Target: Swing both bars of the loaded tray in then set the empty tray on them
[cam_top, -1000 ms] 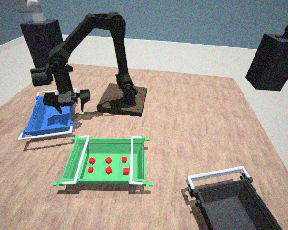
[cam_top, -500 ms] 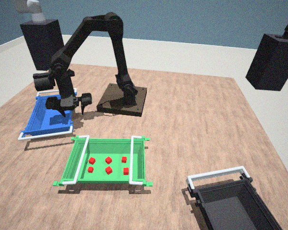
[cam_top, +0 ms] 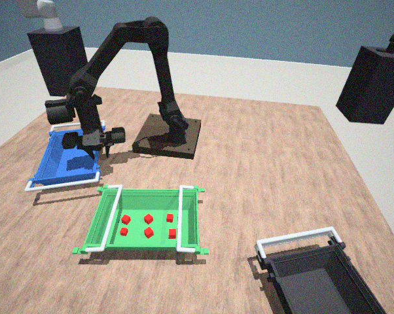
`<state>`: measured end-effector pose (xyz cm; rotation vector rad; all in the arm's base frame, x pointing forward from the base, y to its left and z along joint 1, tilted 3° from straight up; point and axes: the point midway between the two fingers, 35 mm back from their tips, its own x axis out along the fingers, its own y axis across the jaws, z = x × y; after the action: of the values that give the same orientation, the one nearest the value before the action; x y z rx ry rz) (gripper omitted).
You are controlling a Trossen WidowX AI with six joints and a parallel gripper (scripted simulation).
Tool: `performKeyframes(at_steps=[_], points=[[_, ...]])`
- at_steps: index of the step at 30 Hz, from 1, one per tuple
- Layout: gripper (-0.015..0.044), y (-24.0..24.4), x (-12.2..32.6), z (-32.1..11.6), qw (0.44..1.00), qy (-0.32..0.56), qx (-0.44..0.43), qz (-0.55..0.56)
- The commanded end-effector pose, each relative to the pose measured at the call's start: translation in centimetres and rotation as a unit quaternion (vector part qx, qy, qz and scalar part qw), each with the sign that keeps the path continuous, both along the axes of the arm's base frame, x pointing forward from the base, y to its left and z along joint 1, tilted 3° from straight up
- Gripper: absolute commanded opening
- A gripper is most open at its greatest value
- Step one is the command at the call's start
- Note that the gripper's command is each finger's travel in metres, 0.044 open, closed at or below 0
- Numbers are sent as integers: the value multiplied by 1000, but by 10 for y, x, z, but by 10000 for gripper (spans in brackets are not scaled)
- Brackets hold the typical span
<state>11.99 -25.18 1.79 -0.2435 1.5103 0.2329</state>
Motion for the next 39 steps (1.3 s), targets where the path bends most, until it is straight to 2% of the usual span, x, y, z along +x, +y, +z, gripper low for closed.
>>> performKeyframes(at_steps=[1, 25, 39], points=[[175, 1, 0, 0, 1000, 1, 2, -1], [15, 0, 0, 2, 1000, 1, 2, -1], [0, 0, -3, 76, 1000, 1, 2, -1]])
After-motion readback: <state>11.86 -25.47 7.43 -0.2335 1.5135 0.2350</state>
